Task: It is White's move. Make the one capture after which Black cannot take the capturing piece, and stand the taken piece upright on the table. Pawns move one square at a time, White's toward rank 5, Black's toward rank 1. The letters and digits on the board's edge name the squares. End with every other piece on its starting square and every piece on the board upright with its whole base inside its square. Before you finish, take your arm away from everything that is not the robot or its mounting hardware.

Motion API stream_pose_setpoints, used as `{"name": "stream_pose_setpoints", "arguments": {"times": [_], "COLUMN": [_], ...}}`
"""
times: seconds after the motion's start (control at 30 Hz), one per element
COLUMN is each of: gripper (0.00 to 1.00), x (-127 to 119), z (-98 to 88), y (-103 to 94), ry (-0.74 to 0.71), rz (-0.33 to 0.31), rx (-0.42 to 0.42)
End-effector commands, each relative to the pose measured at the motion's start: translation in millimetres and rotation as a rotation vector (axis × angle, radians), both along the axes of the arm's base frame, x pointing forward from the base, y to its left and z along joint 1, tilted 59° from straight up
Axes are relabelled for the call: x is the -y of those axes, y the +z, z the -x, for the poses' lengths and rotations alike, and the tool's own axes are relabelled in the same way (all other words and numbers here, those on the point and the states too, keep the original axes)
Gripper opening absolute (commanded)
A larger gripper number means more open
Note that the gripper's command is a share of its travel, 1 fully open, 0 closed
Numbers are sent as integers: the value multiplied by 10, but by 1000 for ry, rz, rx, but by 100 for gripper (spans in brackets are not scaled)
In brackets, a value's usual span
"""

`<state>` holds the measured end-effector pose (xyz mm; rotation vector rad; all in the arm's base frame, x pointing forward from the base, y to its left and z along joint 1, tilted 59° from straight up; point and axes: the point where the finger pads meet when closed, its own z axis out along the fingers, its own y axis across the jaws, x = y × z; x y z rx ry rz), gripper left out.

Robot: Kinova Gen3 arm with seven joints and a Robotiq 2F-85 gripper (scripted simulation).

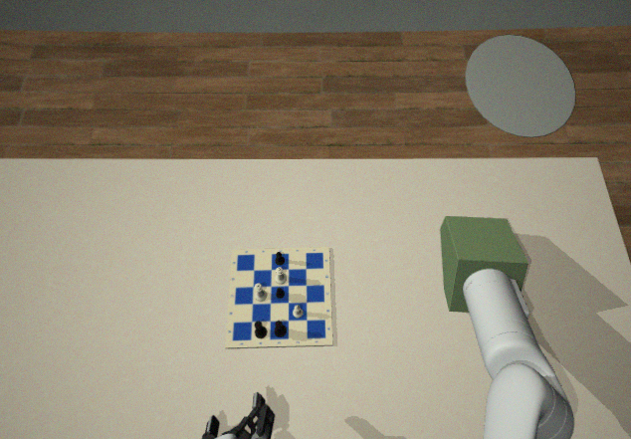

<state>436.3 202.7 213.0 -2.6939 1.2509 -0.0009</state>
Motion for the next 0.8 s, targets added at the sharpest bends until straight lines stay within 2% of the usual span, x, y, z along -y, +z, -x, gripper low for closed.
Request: {"name": "stream_pose_setpoints", "arguments": {"times": [0.0, 0.77], "gripper": [100, 100], "x": [-19, -82], "z": [23, 193], "y": [16, 50], "ry": [-2, -88], "rz": [-2, -5], "rx": [0, -33]}}
